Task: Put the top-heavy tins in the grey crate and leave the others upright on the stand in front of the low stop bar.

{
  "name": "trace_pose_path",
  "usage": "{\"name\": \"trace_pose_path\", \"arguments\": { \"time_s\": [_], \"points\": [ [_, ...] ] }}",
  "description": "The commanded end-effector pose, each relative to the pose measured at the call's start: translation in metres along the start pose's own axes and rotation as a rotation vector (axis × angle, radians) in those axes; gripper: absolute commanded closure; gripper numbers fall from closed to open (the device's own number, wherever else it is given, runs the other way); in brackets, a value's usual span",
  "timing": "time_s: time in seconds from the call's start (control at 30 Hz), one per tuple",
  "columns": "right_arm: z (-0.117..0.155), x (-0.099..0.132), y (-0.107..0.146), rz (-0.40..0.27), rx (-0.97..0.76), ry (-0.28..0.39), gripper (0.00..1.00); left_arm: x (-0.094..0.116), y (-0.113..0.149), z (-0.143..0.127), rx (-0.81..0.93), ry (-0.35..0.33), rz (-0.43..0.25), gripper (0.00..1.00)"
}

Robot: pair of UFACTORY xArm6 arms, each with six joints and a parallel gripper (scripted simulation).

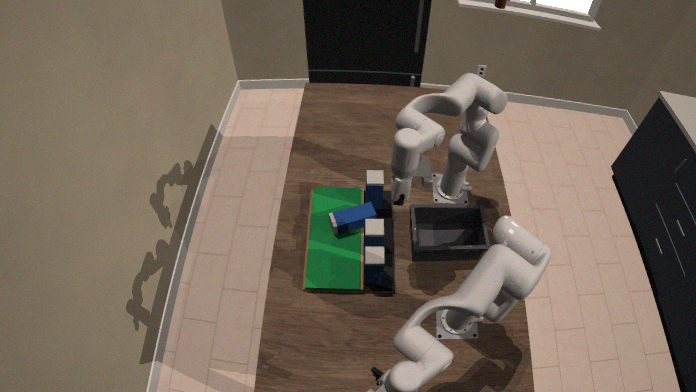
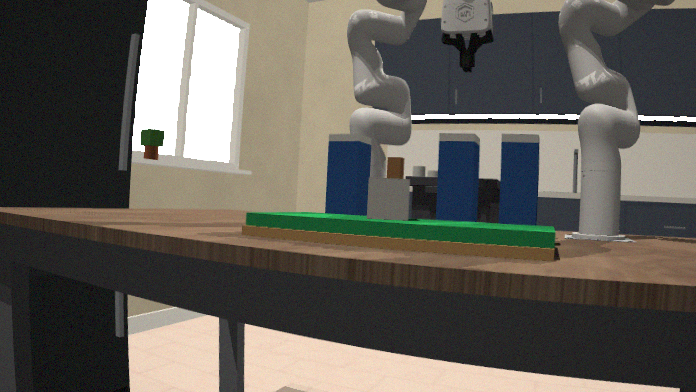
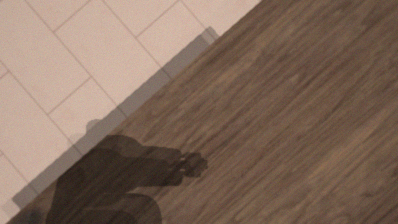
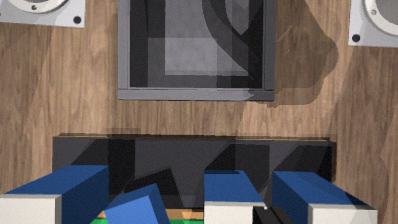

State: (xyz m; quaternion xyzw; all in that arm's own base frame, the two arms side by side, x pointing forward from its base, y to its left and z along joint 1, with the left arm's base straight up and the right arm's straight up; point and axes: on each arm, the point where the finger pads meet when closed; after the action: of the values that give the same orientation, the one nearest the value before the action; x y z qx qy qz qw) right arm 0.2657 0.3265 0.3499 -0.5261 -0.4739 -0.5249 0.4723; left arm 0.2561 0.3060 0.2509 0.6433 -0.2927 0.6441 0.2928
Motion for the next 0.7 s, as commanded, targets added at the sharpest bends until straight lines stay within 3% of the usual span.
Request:
{"name": "trace_pose_path", "arguments": {
  "time_s": [0.0,0.67],
  "points": [
    [0.001,-0.015,0.0,-0.003,0.0,0.004,1.0,0.002,-0.001,0.0,0.0,-0.001,0.004,0.0],
    [0.001,-0.086,0.0,-0.003,0.0,0.004,1.0,0.002,-0.001,0.0,0.0,-0.001,0.004,0.0]
  ]
}}
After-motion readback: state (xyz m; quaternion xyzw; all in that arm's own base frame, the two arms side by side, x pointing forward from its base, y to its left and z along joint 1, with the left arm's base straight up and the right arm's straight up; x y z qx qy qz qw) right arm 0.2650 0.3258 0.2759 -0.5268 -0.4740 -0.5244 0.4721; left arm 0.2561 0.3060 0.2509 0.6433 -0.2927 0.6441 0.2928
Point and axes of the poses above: on each arm, the point where the finger pads meet when closed, its own x axis back along the fingers, its own z axis across the jaws, y = z × x, and after that the axes turned 9 degrees about -x, right-handed
